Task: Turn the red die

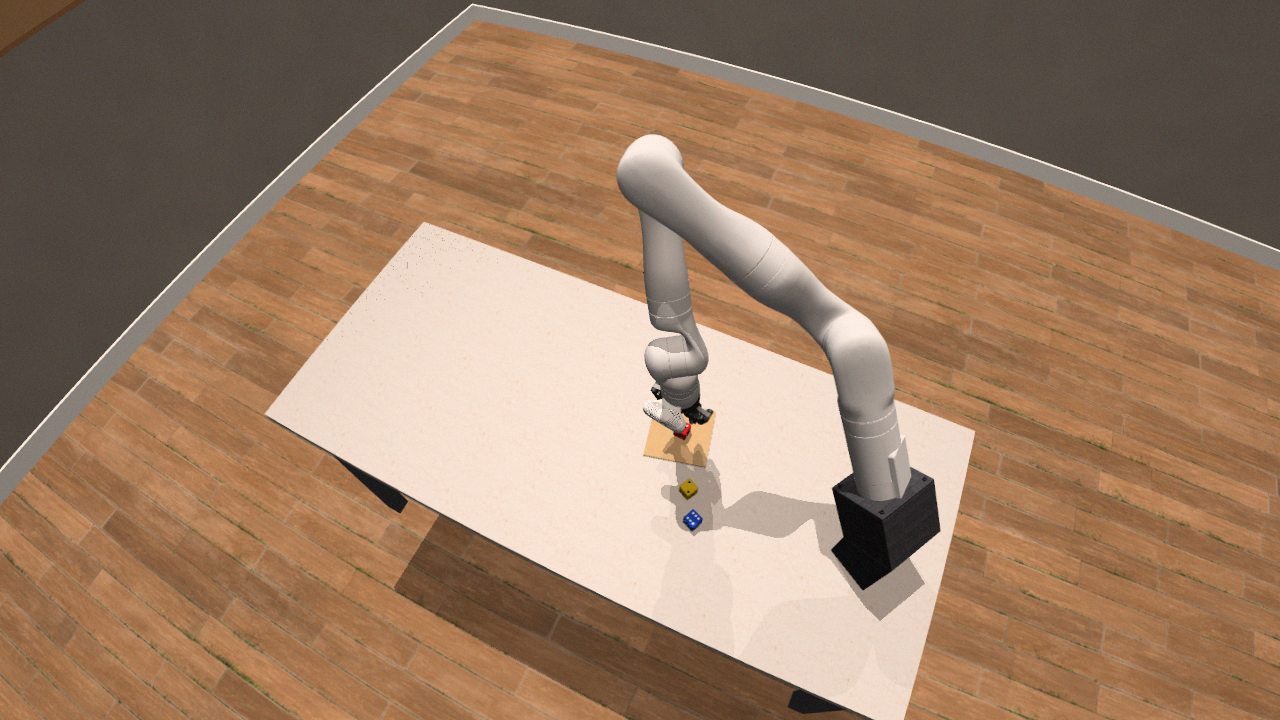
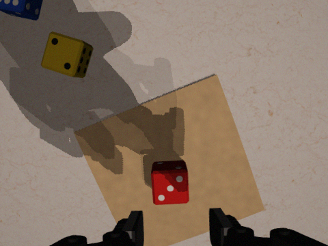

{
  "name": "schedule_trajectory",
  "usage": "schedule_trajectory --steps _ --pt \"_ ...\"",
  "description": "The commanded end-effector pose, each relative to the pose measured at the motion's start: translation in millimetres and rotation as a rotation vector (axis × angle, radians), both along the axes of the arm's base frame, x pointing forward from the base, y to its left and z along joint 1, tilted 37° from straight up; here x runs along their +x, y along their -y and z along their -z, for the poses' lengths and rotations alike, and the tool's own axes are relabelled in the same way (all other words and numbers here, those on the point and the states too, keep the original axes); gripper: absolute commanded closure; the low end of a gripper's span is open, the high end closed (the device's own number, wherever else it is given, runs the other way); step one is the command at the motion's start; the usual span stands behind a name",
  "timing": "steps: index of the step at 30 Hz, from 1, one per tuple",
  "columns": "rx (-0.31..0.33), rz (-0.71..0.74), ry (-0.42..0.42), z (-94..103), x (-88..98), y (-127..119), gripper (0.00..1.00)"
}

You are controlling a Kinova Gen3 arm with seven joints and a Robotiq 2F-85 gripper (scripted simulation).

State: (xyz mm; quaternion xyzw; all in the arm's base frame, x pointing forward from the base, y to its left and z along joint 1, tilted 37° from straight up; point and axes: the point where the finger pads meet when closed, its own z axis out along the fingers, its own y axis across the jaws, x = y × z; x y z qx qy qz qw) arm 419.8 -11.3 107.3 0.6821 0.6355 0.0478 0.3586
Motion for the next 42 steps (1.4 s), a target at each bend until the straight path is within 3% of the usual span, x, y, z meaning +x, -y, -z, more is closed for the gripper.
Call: schedule_trajectory --steps 1,11,27,36,42 --pt "-0.026 -0.003 -0.007 1.9 0.3 -5.1 0.54" --pt "-0.07 0.024 -0.008 1.6 -3.4 -6.0 0.54" --pt "-0.088 0.036 -0.006 1.5 -3.1 -6.0 0.54" --pt "-0.148 0.075 0.005 1.6 1.0 -5.7 0.54" --pt "-0.223 0.124 0.012 2.2 1.2 -6.5 0.54"
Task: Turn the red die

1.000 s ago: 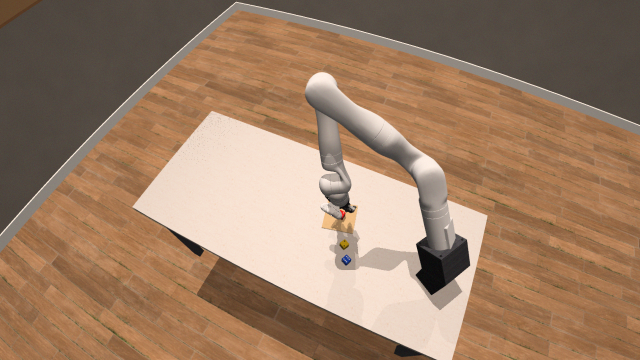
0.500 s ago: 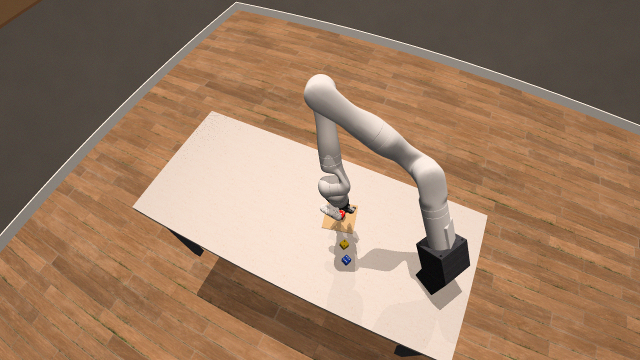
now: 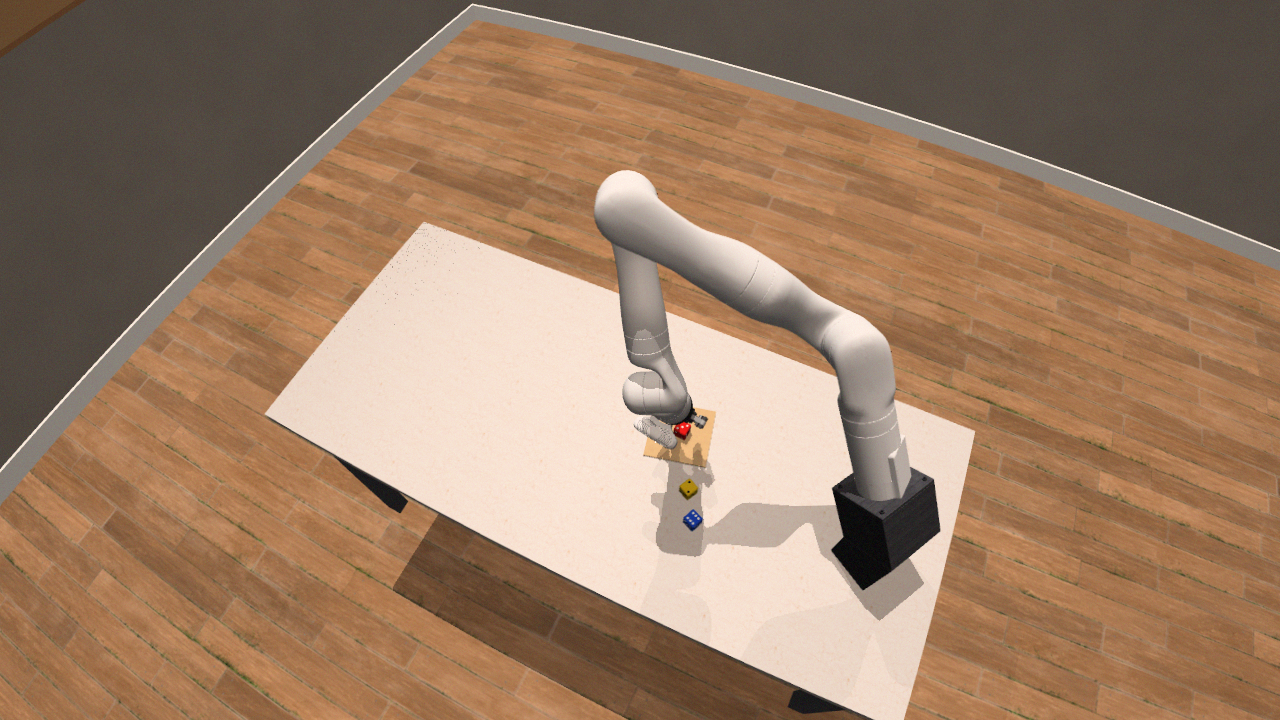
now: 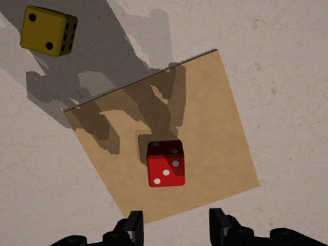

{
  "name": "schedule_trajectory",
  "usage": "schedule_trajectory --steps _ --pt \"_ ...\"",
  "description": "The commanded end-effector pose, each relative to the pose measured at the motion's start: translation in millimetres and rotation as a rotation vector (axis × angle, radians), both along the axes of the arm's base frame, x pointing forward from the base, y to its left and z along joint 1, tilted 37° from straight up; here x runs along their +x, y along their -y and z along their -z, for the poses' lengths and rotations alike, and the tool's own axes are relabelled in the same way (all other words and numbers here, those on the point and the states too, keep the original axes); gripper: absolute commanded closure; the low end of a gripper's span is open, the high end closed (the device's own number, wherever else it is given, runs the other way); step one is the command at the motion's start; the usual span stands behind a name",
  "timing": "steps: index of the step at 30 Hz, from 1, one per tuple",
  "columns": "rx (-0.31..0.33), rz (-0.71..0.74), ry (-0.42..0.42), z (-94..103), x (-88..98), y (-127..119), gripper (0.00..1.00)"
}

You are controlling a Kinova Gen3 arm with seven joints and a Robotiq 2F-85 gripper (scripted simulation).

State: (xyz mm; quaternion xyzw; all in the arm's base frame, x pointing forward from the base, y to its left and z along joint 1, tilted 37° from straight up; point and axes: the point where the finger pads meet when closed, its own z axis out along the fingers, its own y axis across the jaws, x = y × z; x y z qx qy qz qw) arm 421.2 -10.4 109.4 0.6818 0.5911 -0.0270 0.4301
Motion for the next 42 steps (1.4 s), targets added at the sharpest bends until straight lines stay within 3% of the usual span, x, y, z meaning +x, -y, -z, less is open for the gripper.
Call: schedule_trajectory --steps 1,8,20,35,42 --pt "-0.046 0.012 -0.01 4.5 -0.5 -5.9 0.54" --pt "-0.1 0.048 -0.01 5.3 -4.1 -7.5 0.54" --pt "-0.12 0.062 -0.008 5.4 -3.6 -7.6 0.54" --pt "-0.302 0.181 0.009 7.1 -2.2 -8.9 0.54" --pt "-0.325 0.196 0.009 7.6 -3.4 -9.7 0.54"
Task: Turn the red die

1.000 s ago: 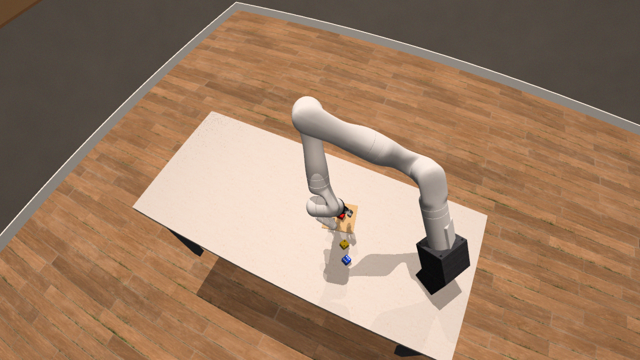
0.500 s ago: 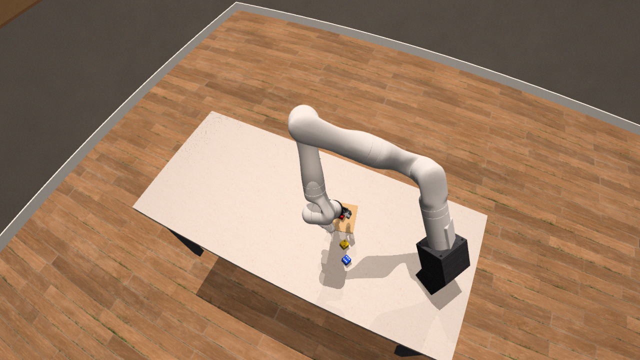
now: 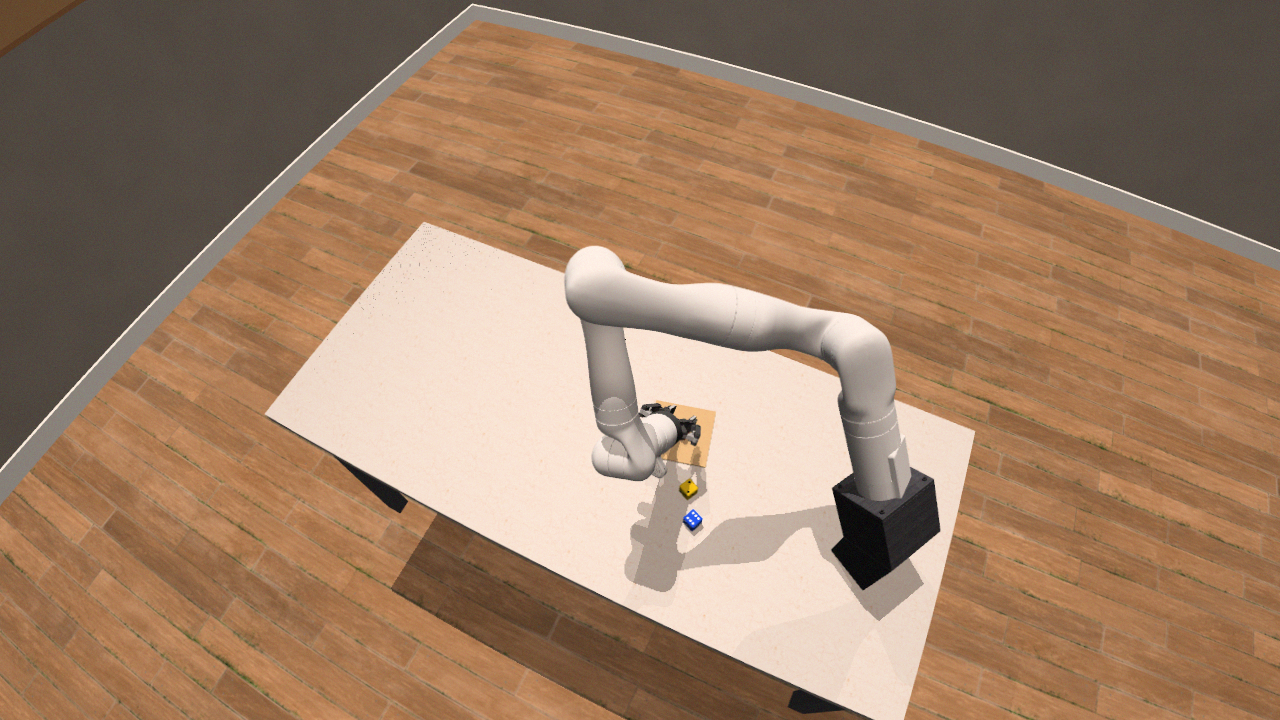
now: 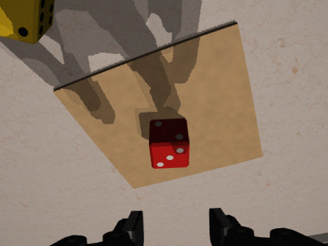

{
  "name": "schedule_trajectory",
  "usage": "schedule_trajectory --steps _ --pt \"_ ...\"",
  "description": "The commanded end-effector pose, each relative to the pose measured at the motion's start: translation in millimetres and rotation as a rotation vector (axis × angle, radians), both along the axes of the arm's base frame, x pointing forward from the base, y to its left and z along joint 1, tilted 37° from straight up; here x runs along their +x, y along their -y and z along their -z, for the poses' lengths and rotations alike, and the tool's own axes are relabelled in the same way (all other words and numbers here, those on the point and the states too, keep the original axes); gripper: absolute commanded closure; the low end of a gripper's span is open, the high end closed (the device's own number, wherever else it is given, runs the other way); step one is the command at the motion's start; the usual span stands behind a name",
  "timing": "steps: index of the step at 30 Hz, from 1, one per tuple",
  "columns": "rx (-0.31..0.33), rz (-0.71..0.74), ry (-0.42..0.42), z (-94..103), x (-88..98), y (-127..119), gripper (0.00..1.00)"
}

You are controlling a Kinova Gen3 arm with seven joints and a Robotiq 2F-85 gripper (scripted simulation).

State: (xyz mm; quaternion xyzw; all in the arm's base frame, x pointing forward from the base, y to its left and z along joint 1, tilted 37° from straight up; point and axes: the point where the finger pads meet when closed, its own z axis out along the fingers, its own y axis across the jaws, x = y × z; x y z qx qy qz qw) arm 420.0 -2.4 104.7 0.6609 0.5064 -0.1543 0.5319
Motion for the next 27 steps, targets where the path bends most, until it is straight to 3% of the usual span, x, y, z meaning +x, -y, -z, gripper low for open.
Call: schedule_trajectory --steps 1,27 --pt "-0.01 0.002 -0.01 2.9 -2.3 -1.7 0.54" --pt "-0.01 0.002 -0.01 7.4 0.8 -0.2 0.54"
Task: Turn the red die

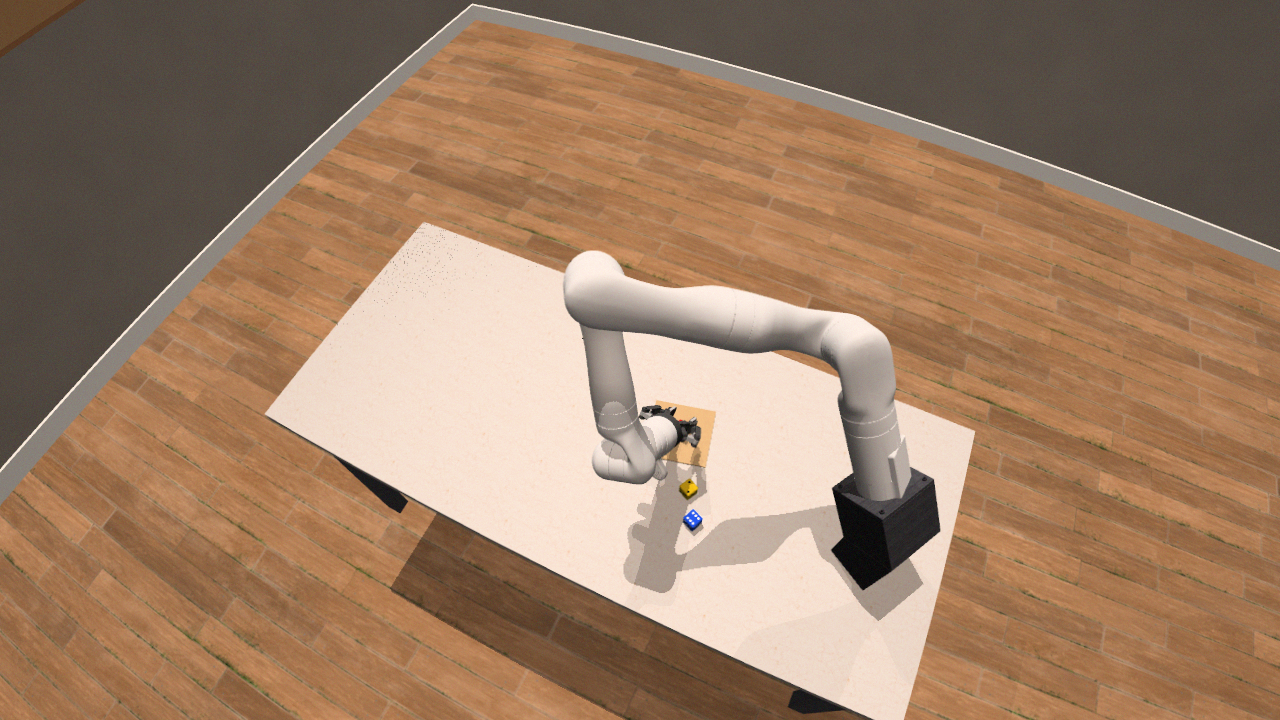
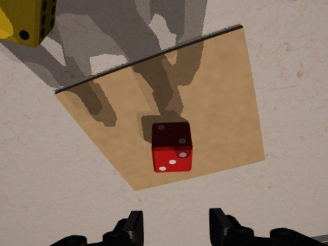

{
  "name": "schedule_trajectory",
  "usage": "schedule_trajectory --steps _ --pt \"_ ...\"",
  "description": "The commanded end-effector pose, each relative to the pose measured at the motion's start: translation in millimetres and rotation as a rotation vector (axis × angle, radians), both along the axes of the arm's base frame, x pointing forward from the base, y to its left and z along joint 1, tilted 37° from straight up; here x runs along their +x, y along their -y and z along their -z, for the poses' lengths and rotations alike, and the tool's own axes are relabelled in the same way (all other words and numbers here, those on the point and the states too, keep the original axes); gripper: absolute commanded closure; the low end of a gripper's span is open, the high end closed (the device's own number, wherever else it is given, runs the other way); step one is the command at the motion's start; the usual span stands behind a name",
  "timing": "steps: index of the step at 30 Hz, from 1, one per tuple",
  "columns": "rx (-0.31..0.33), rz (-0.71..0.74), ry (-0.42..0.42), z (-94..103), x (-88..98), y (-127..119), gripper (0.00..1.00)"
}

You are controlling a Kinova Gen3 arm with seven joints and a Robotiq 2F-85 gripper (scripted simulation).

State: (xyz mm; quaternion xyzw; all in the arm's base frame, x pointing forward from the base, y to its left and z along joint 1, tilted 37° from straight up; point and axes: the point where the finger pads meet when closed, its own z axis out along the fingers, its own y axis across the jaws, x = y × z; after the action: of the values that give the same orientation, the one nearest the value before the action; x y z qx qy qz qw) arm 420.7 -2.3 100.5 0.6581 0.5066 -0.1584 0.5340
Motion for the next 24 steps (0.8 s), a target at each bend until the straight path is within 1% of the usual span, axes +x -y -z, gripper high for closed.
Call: schedule_trajectory --steps 1,10,24 --pt "0.0 0.001 -0.006 4.0 0.6 0 0.54" --pt "0.0 0.001 -0.006 11.7 5.8 3 0.54" --pt "0.0 0.001 -0.006 32.9 20.0 9 0.54"
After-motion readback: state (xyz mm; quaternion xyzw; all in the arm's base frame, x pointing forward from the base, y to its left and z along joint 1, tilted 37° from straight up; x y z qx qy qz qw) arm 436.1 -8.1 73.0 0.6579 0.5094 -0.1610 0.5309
